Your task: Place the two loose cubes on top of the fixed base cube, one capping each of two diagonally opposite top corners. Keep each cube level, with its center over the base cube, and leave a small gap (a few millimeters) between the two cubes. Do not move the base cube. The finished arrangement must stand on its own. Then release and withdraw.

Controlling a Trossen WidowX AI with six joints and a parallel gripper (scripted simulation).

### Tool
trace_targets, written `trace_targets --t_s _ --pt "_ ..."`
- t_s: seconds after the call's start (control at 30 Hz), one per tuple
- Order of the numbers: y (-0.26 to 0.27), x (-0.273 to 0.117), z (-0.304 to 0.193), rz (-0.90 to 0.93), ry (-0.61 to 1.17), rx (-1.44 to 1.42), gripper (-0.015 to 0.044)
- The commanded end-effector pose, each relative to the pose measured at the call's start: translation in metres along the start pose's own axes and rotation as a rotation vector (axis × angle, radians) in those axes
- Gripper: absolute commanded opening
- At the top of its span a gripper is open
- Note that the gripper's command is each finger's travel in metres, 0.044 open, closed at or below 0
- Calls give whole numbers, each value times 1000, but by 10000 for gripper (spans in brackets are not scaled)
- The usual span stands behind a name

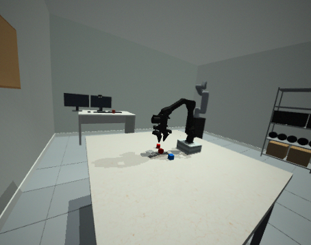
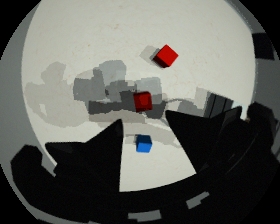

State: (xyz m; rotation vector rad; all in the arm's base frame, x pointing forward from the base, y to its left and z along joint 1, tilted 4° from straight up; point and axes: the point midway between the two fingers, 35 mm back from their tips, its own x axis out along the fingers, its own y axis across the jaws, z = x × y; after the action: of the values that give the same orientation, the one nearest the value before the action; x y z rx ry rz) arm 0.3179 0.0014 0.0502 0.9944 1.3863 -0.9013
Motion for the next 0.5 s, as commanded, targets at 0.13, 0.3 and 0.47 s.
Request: trace_targets --t_s 0.13,0.3,0.47 --pt "-6 36 -2 -21 3 0 265" --pt "-6 50 -2 -21 3 0 265" --pt "-6 54 -2 -21 3 0 265"
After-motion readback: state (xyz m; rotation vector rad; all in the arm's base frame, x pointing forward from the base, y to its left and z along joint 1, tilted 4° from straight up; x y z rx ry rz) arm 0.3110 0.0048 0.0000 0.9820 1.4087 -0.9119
